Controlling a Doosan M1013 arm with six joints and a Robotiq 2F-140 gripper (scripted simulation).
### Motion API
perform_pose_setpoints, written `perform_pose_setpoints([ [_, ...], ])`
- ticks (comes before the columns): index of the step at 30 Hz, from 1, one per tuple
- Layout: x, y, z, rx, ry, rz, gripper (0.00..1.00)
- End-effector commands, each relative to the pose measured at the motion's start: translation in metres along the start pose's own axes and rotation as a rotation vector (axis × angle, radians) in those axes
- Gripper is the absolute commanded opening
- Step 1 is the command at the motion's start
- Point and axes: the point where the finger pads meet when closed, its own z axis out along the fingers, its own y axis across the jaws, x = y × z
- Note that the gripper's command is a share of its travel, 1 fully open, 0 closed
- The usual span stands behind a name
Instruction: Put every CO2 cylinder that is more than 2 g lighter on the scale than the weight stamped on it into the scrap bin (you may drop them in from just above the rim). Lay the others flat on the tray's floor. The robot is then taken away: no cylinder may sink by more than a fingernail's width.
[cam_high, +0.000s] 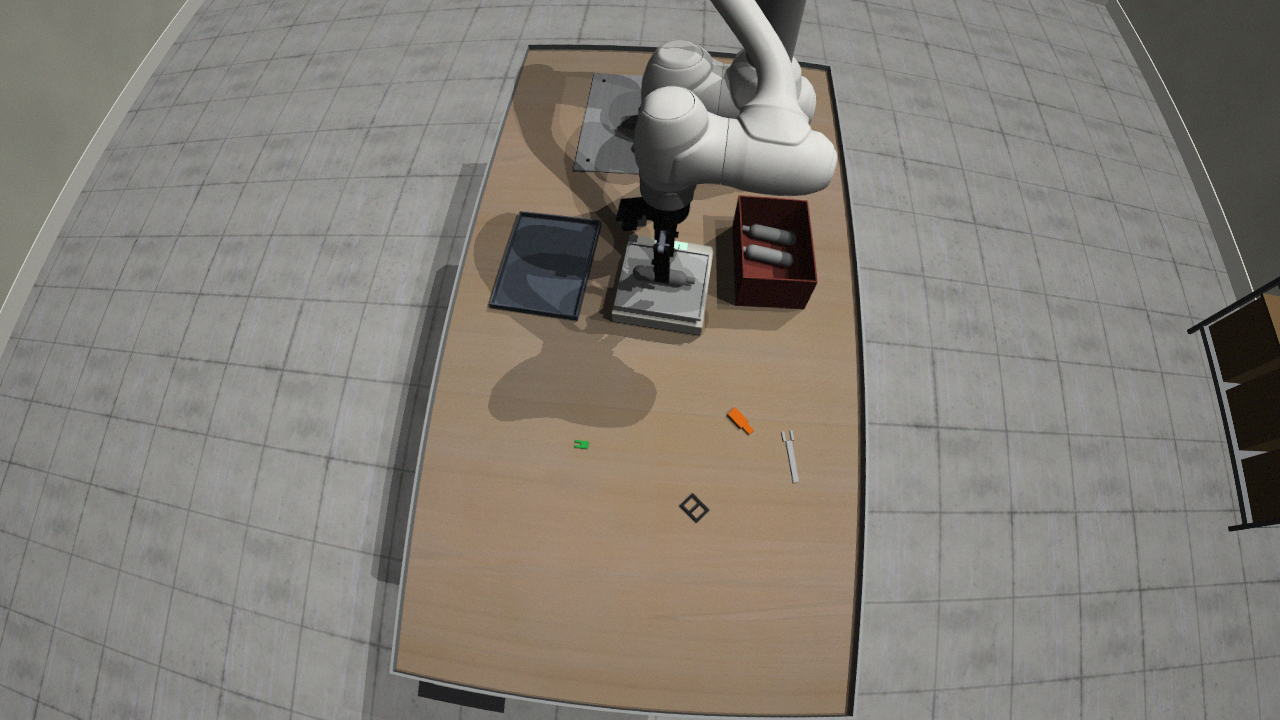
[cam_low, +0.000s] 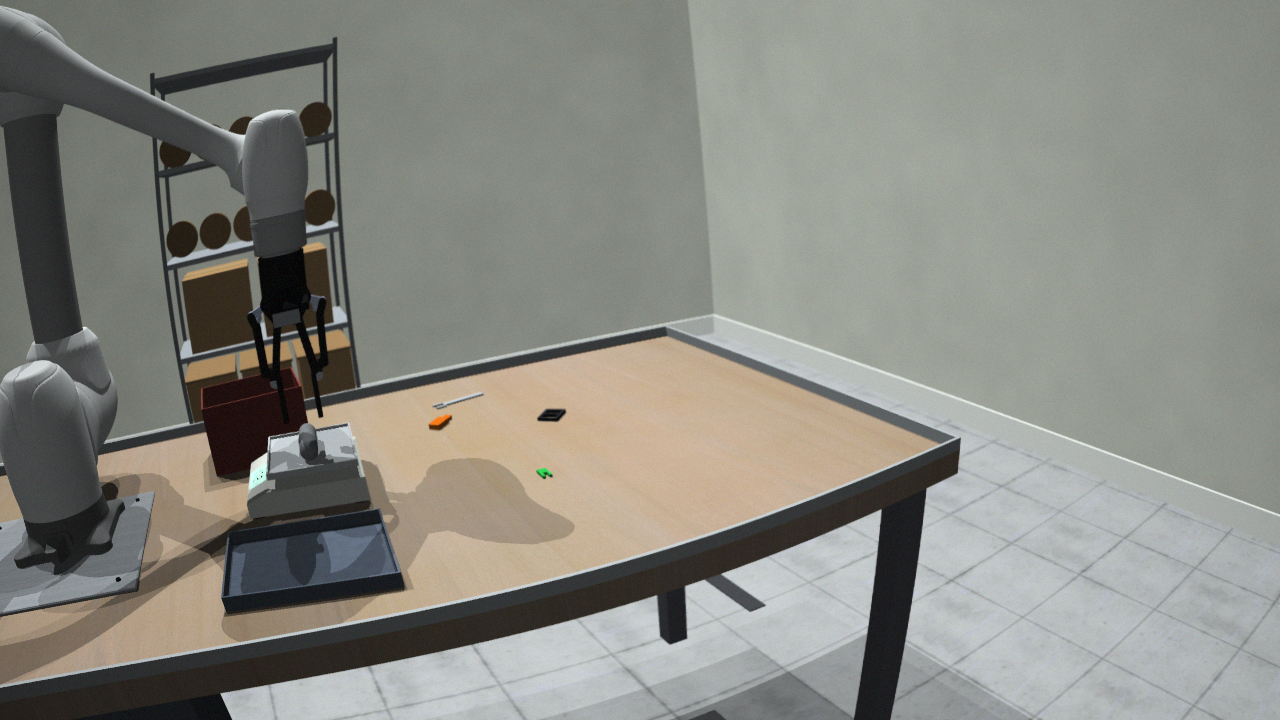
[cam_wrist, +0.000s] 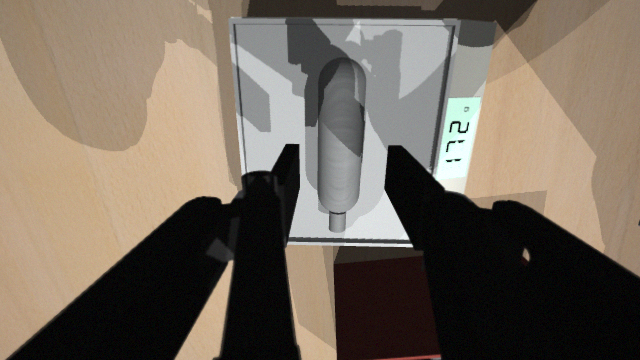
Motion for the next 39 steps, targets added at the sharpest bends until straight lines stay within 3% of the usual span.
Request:
perform_pose_setpoints([
  [1,0.000,0.000,-0.023,0.000,0.000,0.000,0.41],
  [11,0.000,0.000,-0.060,0.000,0.000,0.000,0.41],
  [22,0.000,0.002,-0.066,0.000,0.000,-0.036,0.41],
  [28,-0.001,0.023,-0.085,0.000,0.000,-0.387,0.41],
  [37,-0.001,0.080,-0.129,-0.002,0.020,-0.875,0.41],
  [39,-0.001,0.080,-0.129,-0.002,0.020,-0.875,0.41],
])
